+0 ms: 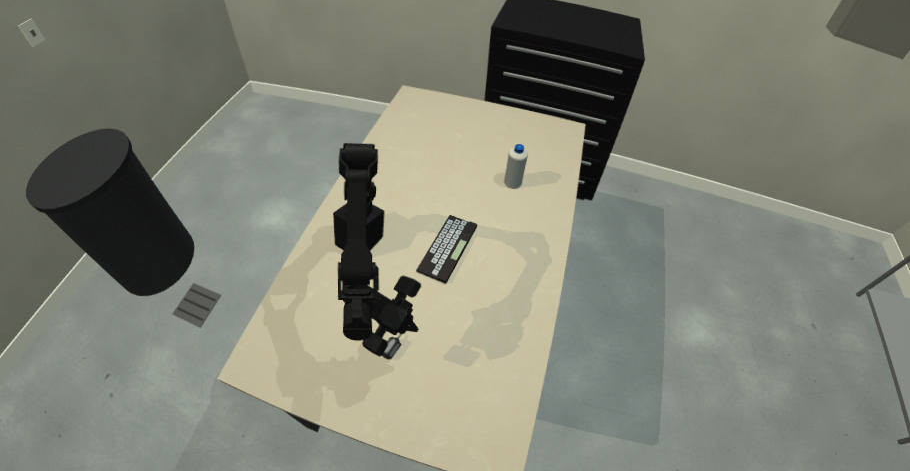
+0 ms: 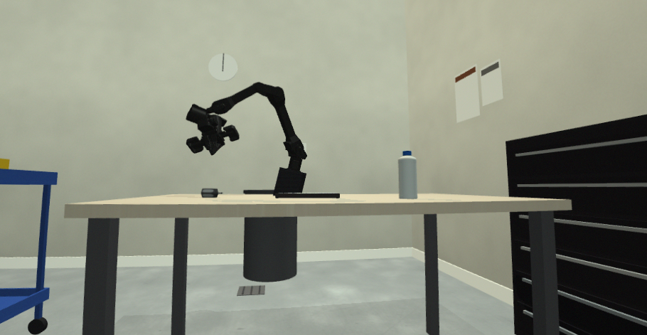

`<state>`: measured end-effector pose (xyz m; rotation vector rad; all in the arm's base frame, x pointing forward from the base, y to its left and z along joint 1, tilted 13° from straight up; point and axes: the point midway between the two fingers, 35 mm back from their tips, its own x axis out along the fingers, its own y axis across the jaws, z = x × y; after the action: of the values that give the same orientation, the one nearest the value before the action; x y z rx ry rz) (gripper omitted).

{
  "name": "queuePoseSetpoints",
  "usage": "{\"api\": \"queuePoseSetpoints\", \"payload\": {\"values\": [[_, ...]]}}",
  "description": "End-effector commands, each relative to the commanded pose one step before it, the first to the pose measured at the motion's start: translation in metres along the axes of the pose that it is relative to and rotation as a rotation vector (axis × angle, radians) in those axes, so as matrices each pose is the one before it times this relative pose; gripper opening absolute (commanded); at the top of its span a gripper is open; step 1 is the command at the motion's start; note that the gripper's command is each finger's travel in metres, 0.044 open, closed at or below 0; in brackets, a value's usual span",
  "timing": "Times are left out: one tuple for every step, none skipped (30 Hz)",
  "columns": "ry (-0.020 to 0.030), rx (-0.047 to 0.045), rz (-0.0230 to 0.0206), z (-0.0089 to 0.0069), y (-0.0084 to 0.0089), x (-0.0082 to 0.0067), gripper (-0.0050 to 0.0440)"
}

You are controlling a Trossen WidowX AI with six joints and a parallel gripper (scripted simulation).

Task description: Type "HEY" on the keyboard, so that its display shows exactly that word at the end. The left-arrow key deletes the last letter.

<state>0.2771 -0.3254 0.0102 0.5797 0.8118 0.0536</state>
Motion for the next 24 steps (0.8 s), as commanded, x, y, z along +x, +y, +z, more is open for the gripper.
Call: {"api": "queuePoseSetpoints", "payload": {"values": [[-0.01781, -0.02473, -0.01458, 0.01000, 0.00224, -0.00756, 0.0000], [0.00000, 0.00000, 0.00000, 0.00000, 0.00000, 0.00000, 0.0000], [0.00572, 0.00213, 0.00077, 0.00007, 0.00304, 0.00136, 0.0000], [0.00823, -0.00061, -0.00031, 0.00043, 0.00459, 0.00180, 0.0000], [0.01341, 0.00128, 0.00320, 0.00051, 0.00581, 0.00478, 0.0000], [0.01927, 0.00241, 0.00451, 0.00044, 0.00827, 0.00658, -0.0001], [0.02487, 0.00308, 0.00521, 0.00029, 0.01071, 0.00827, -0.0001], [0.03017, 0.00331, 0.00522, 0.00001, 0.01312, 0.00983, -0.0002], [0.03500, 0.00325, 0.00454, -0.00046, 0.01542, 0.01115, -0.0002], [0.03576, 0.00267, 0.00294, -0.00100, 0.01599, 0.01113, -0.0003], [0.02499, 0.00147, 0.00101, -0.00100, 0.01133, 0.00765, -0.0003], [0.02681, 0.00121, 0.00011, -0.00141, 0.01231, 0.00808, -0.0003], [0.02916, 0.00087, -0.00105, -0.00195, 0.01358, 0.00865, -0.0004], [0.02967, 0.00040, -0.00237, -0.00245, 0.01405, 0.00867, -0.0004], [0.02909, -0.00011, -0.00366, -0.00289, 0.01403, 0.00838, -0.0005], [0.02820, -0.00061, -0.00487, -0.00331, 0.01387, 0.00802, -0.0005], [0.02740, -0.00110, -0.00606, -0.00375, 0.01376, 0.00771, -0.0013], [0.00000, 0.00000, 0.00000, 0.00000, 0.00000, 0.00000, -0.0013], [0.00000, 0.00000, 0.00000, 0.00000, 0.00000, 0.00000, -0.0013], [0.02935, -0.00178, -0.00805, -0.00466, 0.01508, 0.00817, -0.0020], [0.02810, -0.00235, -0.00936, -0.00517, 0.01483, 0.00776, -0.0027], [0.02678, -0.00289, -0.01058, -0.00566, 0.01455, 0.00735, -0.0035], [0.02540, -0.00341, -0.01172, -0.00613, 0.01424, 0.00695, -0.0043], [0.02397, -0.00392, -0.01276, -0.00659, 0.01391, 0.00656, -0.0050]]}}
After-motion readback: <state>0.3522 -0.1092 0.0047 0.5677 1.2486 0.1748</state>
